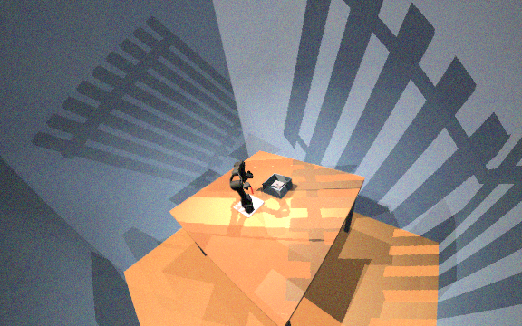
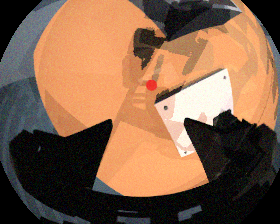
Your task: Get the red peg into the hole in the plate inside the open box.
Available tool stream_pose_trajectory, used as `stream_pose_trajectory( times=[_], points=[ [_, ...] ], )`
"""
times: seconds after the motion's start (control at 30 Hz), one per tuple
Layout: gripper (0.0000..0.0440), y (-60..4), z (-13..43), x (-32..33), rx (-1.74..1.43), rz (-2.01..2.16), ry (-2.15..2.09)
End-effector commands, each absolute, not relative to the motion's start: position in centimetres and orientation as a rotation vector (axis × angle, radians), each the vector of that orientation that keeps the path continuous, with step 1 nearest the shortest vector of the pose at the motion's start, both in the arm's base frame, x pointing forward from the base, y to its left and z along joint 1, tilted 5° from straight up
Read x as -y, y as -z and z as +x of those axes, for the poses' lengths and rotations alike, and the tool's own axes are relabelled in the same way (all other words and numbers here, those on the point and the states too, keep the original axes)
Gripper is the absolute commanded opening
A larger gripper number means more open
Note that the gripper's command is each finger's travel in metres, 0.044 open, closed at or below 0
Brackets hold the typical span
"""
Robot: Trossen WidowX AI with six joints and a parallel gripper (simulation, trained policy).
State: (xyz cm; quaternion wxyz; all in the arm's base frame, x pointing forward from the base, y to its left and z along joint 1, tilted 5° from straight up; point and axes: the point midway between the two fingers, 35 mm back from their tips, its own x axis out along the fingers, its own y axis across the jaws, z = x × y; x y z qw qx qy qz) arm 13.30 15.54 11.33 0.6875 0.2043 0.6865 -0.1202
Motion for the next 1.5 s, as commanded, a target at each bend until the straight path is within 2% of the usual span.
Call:
stream_pose_trajectory(
  times=[0.0,0.5,0.57,1.0,1.07,1.17,1.47],
  points=[
    [0.044,-10.1,13.9,-15.0,-1.531,0.486,0.358],
    [0.0432,-4.1,16.0,-14.6,-1.467,0.517,0.488],
    [0.0395,-3.4,16.0,-14.5,-1.466,0.51,0.496],
    [0.0054,-1.1,16.6,-14.3,-1.478,0.497,0.562],
    [0.0013,-1.2,17.0,-14.6,-1.471,0.498,0.552],
    [0.0,-1.9,17.7,-15.2,-1.453,0.495,0.519],
    [0.0,-5.1,19.0,-16.7,-1.425,0.498,0.446]
  ],
)
